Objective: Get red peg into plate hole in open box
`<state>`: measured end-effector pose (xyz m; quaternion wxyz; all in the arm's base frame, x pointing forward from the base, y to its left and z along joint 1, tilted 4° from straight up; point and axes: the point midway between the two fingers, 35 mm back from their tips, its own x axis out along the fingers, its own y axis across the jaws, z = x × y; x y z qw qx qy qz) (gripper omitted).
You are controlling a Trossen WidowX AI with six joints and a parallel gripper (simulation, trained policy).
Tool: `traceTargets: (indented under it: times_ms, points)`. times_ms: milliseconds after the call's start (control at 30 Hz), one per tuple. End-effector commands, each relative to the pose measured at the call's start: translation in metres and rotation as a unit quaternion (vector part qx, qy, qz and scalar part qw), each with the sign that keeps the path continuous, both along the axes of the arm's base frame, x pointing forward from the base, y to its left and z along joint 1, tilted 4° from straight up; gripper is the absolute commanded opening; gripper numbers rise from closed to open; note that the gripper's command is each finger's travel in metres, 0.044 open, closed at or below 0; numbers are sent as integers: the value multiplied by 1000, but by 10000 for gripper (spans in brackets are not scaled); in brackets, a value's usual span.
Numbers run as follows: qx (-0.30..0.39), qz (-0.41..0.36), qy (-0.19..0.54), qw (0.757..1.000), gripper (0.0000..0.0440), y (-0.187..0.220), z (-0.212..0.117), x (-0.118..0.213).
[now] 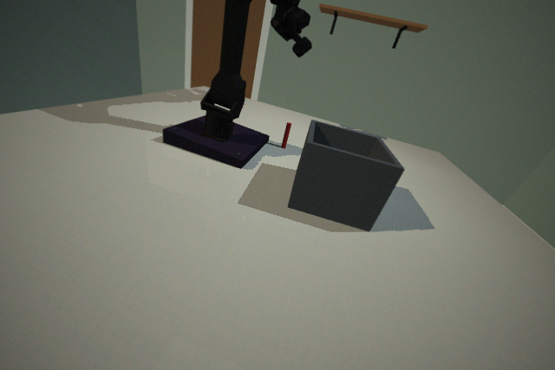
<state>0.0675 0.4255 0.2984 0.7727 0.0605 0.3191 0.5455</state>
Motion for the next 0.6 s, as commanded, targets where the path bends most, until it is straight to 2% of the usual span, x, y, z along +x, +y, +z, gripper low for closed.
traceTargets:
  times_ms: [0,267,567]
  points:
    - [-21,-45,25,998,440,-13,-9,24]
    - [-74,-155,92,981,440,-50,-37,79]
    - [-126,-272,174,938,440,-102,-67,124]
